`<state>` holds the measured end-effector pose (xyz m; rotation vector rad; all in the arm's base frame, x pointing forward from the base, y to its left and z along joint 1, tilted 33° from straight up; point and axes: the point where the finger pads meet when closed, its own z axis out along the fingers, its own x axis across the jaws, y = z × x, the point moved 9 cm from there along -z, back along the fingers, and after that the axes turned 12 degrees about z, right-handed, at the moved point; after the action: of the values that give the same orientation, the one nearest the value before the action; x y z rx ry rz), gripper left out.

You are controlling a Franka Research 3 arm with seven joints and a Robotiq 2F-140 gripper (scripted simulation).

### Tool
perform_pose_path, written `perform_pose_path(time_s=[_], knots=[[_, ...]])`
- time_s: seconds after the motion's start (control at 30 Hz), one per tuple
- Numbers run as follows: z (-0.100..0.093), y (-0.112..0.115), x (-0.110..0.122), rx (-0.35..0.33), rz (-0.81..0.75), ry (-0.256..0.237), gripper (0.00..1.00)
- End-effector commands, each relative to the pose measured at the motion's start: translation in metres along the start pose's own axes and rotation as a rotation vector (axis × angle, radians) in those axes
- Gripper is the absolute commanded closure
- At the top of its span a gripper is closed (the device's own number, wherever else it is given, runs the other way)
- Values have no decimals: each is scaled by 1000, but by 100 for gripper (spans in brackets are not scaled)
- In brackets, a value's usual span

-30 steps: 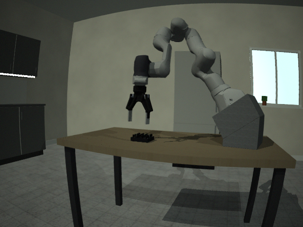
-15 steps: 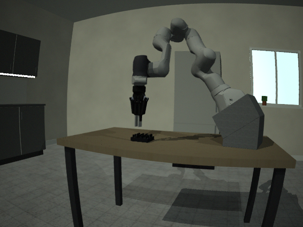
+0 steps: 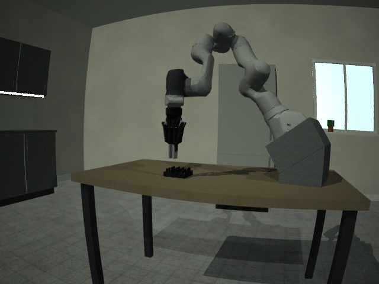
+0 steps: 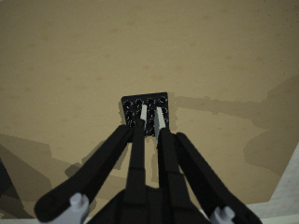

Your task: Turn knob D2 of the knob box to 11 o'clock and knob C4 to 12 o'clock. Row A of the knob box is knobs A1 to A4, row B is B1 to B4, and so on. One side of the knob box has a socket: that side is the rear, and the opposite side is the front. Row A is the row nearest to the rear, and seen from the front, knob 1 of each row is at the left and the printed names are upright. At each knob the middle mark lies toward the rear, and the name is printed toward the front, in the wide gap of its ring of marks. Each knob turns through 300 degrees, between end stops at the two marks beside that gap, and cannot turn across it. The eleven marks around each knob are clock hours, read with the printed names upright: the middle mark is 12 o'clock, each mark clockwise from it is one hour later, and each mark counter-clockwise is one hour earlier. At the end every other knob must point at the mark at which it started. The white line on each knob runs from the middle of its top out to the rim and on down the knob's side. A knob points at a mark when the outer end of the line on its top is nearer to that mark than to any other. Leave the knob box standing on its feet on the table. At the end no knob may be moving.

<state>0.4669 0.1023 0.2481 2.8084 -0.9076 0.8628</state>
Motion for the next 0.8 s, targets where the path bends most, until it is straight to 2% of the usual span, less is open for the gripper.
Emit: perform_pose_path(time_s=[0.0, 0.77], knots=[[0, 0, 1, -2, -9, -1, 88], [8, 0, 1, -2, -9, -1, 88]])
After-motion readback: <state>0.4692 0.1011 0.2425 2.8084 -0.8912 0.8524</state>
